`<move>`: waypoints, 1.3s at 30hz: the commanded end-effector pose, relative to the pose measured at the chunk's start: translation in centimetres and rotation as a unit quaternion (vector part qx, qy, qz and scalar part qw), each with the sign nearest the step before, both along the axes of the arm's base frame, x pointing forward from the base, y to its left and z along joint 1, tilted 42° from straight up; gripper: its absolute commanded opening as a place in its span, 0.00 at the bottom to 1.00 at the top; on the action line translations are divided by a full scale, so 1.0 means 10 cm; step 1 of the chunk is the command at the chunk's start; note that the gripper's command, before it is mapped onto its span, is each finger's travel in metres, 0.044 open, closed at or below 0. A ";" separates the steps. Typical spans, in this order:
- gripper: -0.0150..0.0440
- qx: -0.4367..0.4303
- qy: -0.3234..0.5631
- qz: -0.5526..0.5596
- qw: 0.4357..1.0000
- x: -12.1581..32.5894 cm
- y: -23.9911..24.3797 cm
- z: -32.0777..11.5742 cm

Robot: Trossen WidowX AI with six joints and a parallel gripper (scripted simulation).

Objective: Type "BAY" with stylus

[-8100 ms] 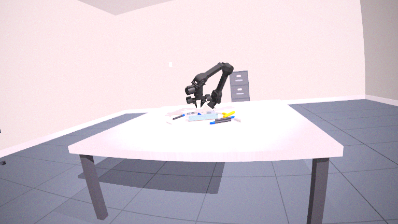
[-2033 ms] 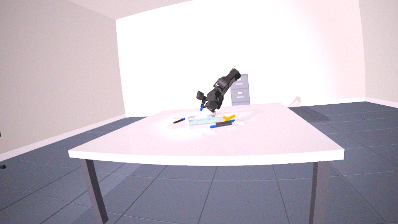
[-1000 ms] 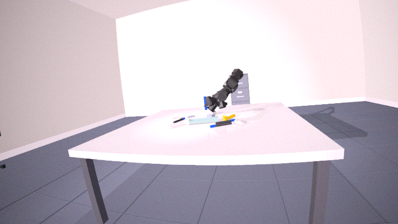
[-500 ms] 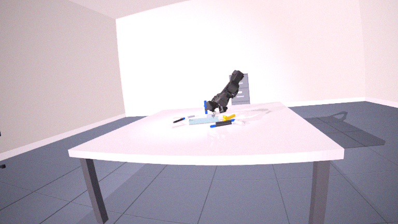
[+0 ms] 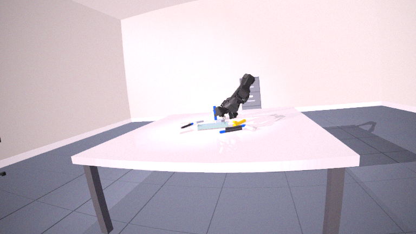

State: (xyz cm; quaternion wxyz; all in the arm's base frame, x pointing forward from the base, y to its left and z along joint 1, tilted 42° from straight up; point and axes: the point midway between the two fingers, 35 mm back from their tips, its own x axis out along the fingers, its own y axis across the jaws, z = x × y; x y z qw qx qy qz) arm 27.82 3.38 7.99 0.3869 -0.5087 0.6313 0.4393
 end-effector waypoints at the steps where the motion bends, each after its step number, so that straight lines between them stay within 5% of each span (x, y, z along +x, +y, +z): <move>1: 0.39 0.001 -0.001 -0.002 1.000 0.00 0.02 -0.02; 39: 0.39 0.001 -0.001 -0.002 1.000 0.00 0.08 -0.09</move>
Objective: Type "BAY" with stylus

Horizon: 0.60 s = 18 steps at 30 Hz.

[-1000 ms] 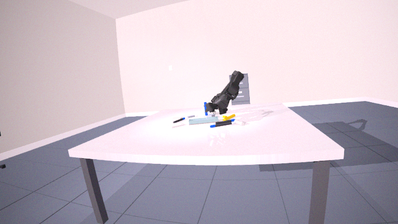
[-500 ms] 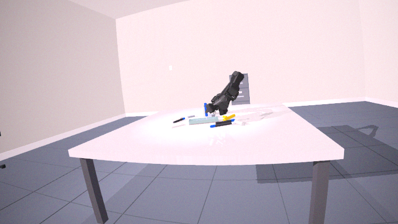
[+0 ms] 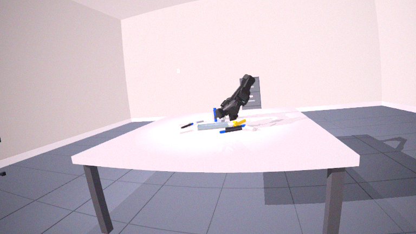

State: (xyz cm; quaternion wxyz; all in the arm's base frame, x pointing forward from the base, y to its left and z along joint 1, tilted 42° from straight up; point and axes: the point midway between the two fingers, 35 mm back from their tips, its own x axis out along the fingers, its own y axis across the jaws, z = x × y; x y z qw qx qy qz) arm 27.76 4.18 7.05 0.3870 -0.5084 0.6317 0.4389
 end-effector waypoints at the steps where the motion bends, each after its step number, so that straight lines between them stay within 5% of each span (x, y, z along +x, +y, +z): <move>1: 0.39 0.001 -0.001 -0.002 1.000 0.01 -0.02 0.03; 18: 0.37 0.002 -0.002 -0.005 1.000 0.03 -0.22 0.25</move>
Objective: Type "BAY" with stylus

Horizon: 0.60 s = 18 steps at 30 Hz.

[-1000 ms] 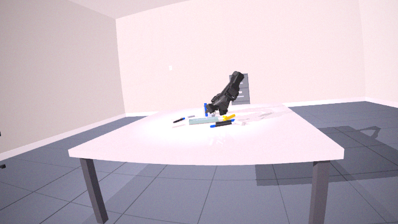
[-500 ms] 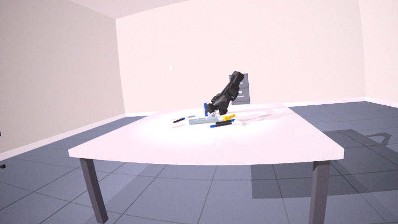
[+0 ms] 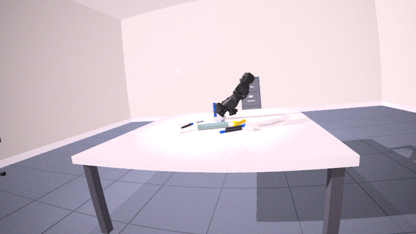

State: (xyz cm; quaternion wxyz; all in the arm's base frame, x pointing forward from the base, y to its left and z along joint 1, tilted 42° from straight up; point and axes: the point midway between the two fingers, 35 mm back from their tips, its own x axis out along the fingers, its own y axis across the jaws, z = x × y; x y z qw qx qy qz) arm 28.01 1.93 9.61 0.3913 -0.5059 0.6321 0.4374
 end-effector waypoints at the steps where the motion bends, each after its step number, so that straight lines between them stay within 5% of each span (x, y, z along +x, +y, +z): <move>1: 0.36 0.000 0.000 0.000 1.000 0.00 0.00 0.00; 4: 0.25 0.000 0.000 0.000 1.000 -0.04 0.02 0.03; 18: 0.25 -0.001 0.002 0.002 1.000 -0.28 0.13 0.17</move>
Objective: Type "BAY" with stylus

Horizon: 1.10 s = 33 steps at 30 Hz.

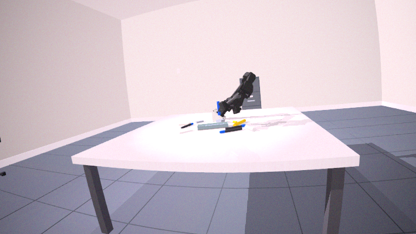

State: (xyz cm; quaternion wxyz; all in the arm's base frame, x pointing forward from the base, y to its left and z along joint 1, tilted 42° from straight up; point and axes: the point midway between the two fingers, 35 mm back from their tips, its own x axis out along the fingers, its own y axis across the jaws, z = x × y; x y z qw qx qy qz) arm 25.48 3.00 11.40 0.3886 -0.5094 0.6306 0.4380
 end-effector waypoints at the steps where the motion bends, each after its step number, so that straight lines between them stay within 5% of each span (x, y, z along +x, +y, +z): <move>1: 0.25 0.000 0.002 -0.002 1.000 -0.03 0.04 -0.03; 10: 0.25 0.000 0.002 -0.002 1.000 -0.05 0.14 -0.14; 13: 0.39 0.001 0.002 -0.002 1.000 -0.04 0.15 -0.16; 33: 0.39 0.001 0.002 -0.002 1.000 -0.05 0.21 -0.22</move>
